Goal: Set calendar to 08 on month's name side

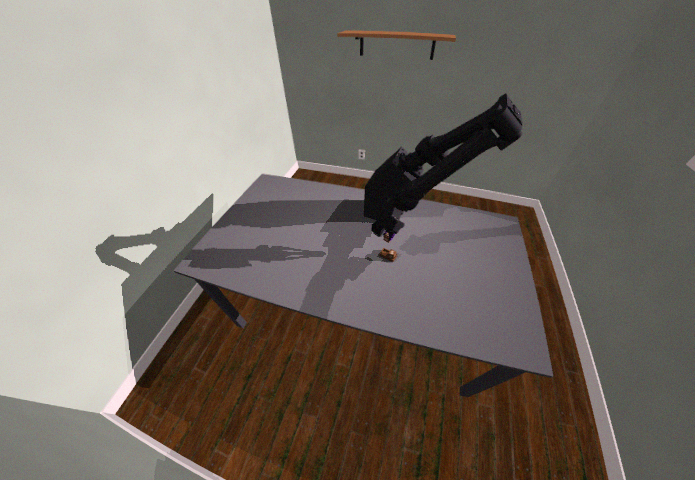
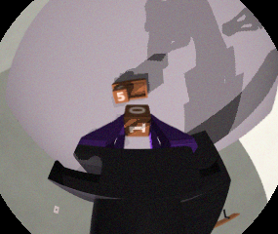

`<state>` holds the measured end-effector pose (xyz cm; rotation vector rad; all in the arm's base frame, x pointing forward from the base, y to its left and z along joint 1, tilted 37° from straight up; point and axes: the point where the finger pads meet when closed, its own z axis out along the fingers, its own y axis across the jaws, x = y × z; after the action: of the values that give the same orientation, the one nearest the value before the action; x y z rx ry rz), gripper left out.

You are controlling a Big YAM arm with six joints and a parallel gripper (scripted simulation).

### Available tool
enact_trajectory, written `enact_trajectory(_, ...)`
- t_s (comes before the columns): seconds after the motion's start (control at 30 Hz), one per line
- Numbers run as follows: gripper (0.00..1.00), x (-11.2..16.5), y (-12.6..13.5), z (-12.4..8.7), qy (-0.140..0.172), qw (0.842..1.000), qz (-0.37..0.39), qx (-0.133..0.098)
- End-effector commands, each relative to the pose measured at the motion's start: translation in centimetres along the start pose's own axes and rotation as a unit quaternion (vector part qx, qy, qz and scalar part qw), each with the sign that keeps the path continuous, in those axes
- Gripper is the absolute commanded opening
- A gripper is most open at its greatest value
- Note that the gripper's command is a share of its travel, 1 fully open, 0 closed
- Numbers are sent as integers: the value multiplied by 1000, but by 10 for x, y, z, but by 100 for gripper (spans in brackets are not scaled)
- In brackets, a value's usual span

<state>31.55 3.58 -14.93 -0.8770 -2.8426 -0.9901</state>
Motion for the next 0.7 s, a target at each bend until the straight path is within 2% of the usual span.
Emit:
enact_trajectory(0.0,26,-7,-1,-9,-10,995,-95,-6)
enact_trajectory(0.2,26,-7,-1,-9,-10,982,-191,-5)
enact_trajectory(0.3,26,-7,-1,-9,-11,980,-201,-5)
enact_trajectory(0.33,26,-7,-1,-9,-11,970,-243,-4)
enact_trajectory(0.5,26,-7,-1,-9,-11,946,-323,-4)
enact_trajectory(0.53,26,-7,-1,-9,-11,946,-325,-4)
enact_trajectory(0.67,26,-7,-1,-9,-11,917,-398,-3)
